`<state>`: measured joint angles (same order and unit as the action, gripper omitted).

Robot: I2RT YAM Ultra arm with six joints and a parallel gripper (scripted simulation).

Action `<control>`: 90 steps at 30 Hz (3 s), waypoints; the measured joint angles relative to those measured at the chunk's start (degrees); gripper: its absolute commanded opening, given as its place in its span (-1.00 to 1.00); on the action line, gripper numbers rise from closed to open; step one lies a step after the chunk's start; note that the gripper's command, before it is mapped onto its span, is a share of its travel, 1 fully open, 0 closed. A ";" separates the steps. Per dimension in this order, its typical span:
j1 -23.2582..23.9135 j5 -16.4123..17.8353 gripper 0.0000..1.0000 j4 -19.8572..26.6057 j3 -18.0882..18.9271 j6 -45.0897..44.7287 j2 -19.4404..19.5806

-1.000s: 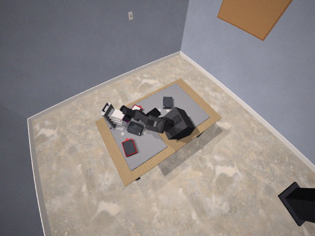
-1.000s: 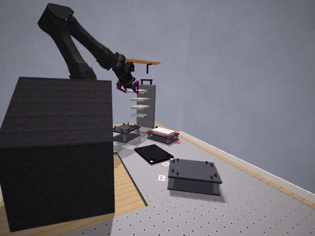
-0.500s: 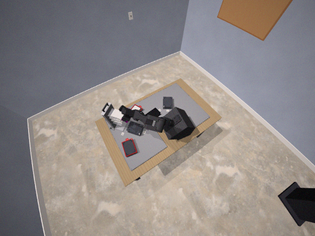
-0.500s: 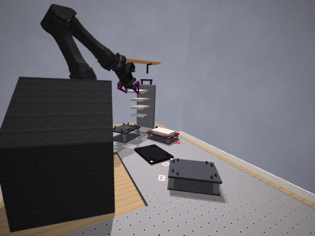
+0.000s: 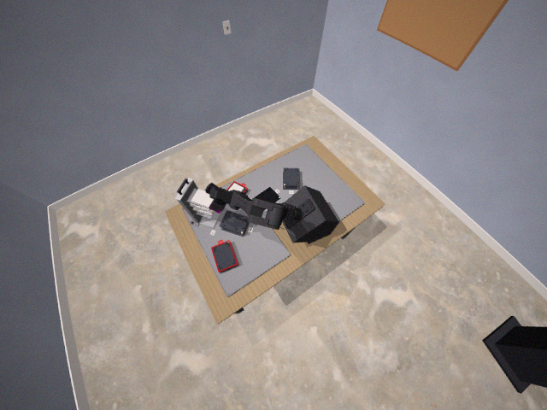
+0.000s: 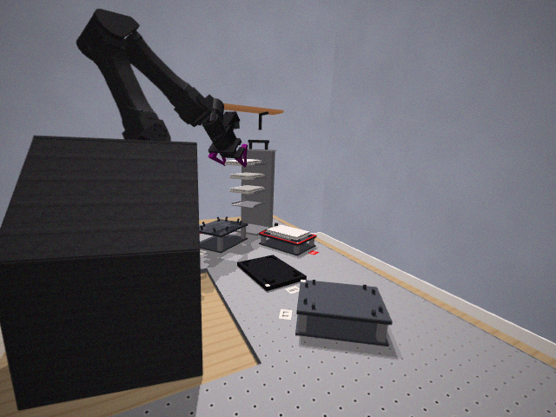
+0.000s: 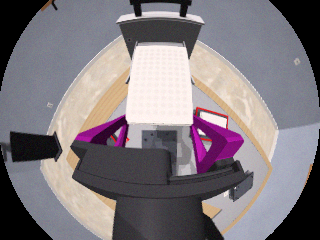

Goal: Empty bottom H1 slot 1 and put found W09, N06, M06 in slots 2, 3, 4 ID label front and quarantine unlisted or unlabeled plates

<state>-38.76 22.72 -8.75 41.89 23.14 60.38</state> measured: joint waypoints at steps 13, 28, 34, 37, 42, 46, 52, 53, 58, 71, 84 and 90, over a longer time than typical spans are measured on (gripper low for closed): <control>-0.31 -0.42 0.71 -0.70 0.66 0.09 0.87; -0.31 -0.42 0.71 -0.70 0.66 0.09 0.87; -0.31 -0.42 0.71 -0.70 0.66 0.09 0.87; -0.31 -0.42 0.71 -0.70 0.66 0.09 0.87; -0.44 -0.44 1.00 -0.63 0.61 0.09 0.92; -0.44 -0.44 1.00 -0.66 0.61 0.09 0.92; -0.44 -0.44 1.00 -0.66 0.63 0.09 0.90; -0.44 -0.44 1.00 -0.66 0.63 0.09 0.92; -0.44 -0.44 1.00 -0.66 0.63 0.09 0.92; -0.44 -0.44 1.00 -0.66 0.63 0.09 0.92; 0.39 0.48 1.00 0.92 0.63 -0.02 0.26; 0.50 0.81 1.00 1.16 -1.09 -0.04 -1.84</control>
<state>-38.26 23.53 -7.60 40.80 23.09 58.54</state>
